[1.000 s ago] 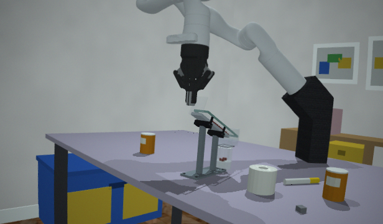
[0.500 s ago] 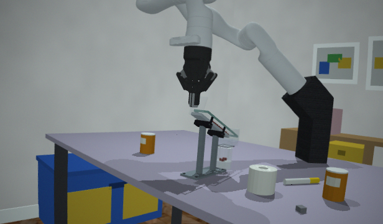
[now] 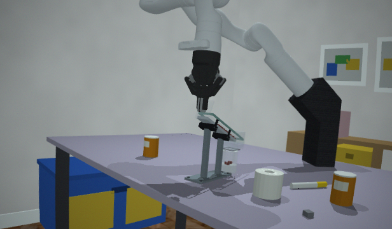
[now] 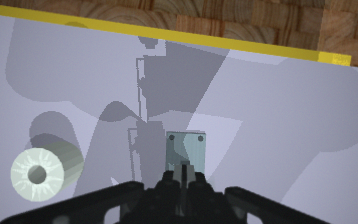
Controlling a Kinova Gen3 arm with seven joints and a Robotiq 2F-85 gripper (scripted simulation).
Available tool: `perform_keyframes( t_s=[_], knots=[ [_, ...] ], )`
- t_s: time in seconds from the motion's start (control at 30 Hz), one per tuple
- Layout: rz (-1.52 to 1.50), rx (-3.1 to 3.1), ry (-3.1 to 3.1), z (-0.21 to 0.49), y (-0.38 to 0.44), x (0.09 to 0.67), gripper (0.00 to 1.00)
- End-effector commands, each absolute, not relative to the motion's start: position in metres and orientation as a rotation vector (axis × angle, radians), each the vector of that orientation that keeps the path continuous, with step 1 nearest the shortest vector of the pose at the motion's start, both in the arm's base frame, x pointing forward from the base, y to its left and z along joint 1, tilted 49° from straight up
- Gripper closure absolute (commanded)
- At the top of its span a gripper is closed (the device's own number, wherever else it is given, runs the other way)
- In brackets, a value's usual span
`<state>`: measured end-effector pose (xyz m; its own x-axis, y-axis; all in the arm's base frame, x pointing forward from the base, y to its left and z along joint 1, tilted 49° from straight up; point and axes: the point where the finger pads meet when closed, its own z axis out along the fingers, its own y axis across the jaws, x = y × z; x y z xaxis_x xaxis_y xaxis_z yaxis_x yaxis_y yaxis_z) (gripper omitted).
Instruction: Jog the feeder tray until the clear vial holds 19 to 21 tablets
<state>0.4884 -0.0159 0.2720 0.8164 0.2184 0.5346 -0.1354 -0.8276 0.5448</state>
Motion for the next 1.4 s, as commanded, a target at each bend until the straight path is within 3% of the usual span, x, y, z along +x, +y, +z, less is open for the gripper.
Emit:
perform_keyframes(
  t_s=[0.0,0.9,1.37],
  knots=[
    [0.771,2.42,0.052,0.269,-0.02,0.486,1.0],
    [0.771,2.42,0.052,0.294,-0.006,0.504,1.0],
    [0.771,2.42,0.052,0.263,-0.024,0.481,1.0]
  ],
)
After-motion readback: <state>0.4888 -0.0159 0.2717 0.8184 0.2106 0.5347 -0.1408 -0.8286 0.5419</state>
